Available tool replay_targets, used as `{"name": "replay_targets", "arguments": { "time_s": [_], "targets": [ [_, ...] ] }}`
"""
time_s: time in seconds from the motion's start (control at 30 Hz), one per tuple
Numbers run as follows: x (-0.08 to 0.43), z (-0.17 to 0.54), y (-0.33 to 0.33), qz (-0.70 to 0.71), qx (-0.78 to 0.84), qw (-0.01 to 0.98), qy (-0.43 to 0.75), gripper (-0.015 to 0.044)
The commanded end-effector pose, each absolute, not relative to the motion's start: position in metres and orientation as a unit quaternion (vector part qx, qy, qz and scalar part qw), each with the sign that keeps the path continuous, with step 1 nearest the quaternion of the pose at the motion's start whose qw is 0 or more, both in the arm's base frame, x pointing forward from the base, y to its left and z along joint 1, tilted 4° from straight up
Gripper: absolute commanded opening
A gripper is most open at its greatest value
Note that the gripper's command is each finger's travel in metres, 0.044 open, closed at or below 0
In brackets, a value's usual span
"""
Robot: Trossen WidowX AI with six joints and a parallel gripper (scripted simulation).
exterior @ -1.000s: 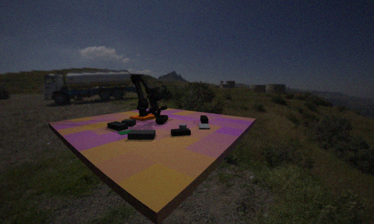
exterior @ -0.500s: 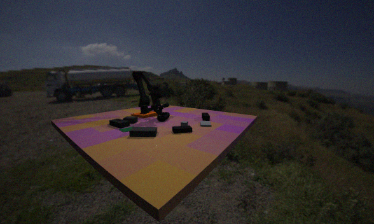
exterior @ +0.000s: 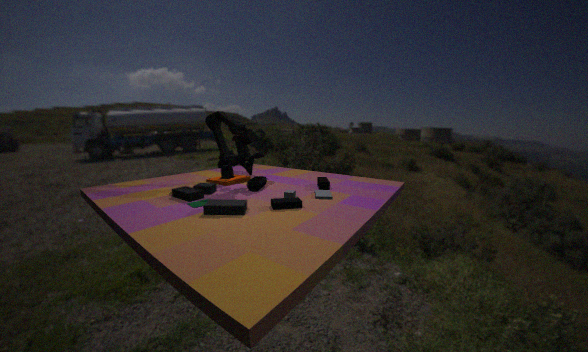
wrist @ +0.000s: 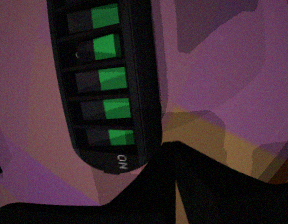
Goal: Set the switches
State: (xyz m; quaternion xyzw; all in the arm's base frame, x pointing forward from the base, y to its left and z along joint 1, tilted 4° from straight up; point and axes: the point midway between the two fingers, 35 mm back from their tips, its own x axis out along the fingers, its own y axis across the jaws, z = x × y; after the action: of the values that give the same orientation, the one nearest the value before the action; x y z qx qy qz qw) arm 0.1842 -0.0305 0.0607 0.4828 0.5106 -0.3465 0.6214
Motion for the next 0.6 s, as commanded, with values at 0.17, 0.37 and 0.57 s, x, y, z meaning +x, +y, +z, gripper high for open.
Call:
{"name": "replay_targets", "arguments": {
  "time_s": [0.17, 0.37, 0.57],
  "targets": [
    [0.187, 0.070, -0.034, -0.288, 0.406, 0.663, 0.559, 0.0157],
    [0.199, 0.076, -0.044, -0.240, 0.343, 0.698, 0.581, 0.0315],
    [0.214, 0.083, -0.059, -0.201, 0.287, 0.729, 0.588, 0.0440]
  ]
}}
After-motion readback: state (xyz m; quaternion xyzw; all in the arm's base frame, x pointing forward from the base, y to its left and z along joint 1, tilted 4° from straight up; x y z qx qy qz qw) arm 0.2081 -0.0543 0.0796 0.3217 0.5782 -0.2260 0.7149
